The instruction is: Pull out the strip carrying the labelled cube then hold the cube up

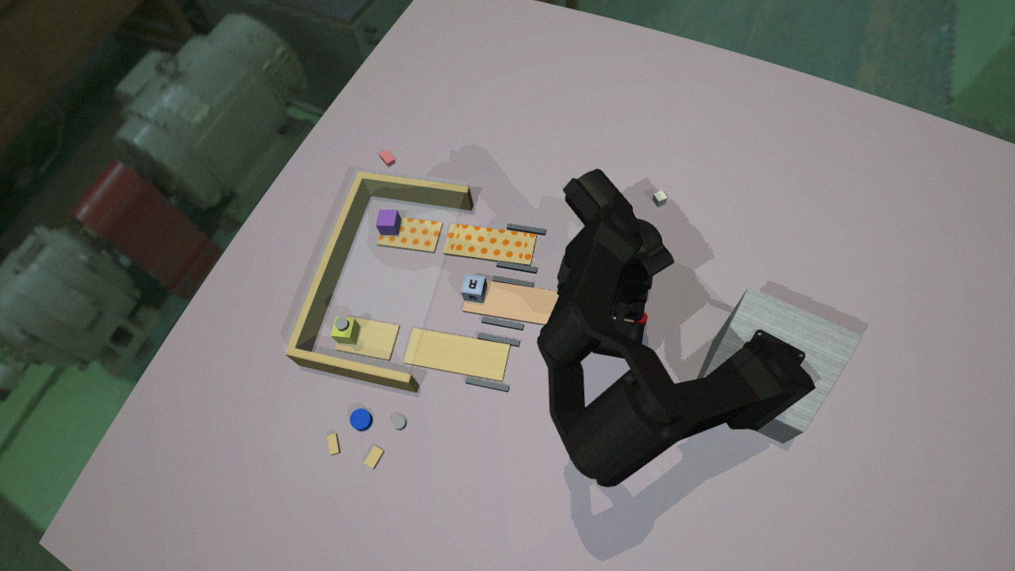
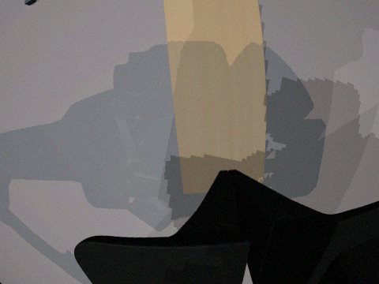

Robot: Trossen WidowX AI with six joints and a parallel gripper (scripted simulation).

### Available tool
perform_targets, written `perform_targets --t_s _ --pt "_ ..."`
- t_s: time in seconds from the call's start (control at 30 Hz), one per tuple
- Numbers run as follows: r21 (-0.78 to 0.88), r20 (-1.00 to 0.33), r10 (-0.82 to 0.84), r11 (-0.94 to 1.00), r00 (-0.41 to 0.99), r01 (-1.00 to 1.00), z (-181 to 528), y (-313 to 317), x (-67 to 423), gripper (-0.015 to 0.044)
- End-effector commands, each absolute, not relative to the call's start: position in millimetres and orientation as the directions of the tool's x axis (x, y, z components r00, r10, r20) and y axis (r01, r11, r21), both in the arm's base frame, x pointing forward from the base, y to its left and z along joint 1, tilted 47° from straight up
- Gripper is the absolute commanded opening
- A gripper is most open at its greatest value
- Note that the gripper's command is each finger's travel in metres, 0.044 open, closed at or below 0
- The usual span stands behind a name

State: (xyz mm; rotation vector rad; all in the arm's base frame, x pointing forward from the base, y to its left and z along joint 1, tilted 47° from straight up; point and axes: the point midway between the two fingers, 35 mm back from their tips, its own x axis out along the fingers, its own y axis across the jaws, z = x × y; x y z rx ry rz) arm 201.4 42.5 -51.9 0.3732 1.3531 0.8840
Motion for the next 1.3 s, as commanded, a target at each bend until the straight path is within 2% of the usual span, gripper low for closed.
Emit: perform_targets --t_s 0.0,0.07,0.63,1.27 --pt "0.693 -0.686 0.726 0.637 -0.038 -0.337 -43 31 204 0.0" --pt "0.693 -0.686 0.726 0.637 -0.038 -0.337 -42 32 204 0.0" --pt "0.688 -0.685 0.727 0.631 -0.036 -0.357 -29 43 262 0.044" --pt "0.688 -0.685 0.728 0.631 -0.033 -0.36 -11 53 320 0.044"
